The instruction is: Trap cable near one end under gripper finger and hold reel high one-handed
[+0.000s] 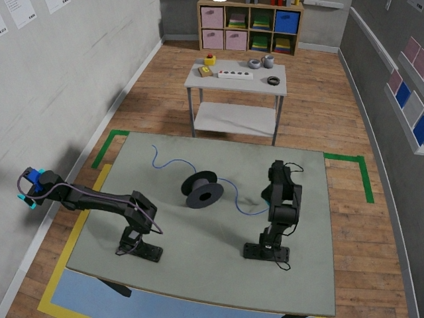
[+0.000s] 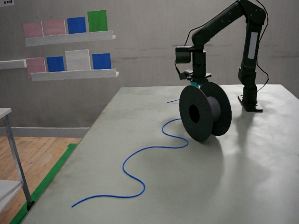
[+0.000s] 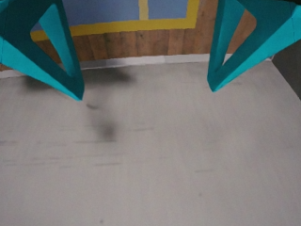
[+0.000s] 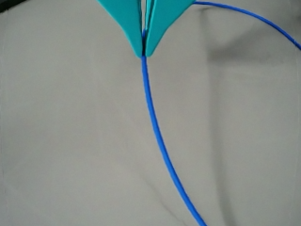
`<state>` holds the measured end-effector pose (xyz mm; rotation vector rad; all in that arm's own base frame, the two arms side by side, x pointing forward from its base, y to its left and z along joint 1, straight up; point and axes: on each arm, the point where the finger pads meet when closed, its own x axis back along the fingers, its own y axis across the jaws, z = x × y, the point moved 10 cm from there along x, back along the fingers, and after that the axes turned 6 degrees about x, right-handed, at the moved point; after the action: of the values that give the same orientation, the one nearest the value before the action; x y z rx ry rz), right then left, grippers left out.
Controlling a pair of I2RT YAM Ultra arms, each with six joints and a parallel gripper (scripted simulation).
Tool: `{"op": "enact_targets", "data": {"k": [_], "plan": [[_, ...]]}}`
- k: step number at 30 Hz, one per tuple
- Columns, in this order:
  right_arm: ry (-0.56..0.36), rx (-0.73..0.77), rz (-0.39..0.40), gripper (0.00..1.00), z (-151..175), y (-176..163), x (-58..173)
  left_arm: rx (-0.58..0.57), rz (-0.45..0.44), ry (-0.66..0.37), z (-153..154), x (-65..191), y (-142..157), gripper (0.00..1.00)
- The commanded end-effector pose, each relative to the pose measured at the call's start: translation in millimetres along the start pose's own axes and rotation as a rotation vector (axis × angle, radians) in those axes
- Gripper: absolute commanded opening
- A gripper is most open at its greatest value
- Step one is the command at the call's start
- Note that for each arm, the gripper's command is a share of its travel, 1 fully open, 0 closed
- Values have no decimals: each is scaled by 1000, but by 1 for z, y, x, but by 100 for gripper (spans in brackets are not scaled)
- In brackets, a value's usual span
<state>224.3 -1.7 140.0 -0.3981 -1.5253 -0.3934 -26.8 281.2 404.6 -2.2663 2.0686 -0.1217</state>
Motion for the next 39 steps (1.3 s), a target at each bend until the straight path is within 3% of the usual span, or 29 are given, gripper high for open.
{"op": "enact_targets", "data": {"k": [1,24,32,36,39], "plan": [[-7,-2,-8,0,0,2,1,-5,-8,1,3,0,1,100],[-59,66,-7,0,-2,4,17,-5,-8,1,3,0,1,100],[-105,193,10,0,2,4,29,-5,-8,1,3,0,1,100],[-114,333,43,0,15,-2,27,-5,-8,1,3,0,1,100],[-181,461,51,0,16,-1,41,-5,-8,1,3,0,1,100]]}}
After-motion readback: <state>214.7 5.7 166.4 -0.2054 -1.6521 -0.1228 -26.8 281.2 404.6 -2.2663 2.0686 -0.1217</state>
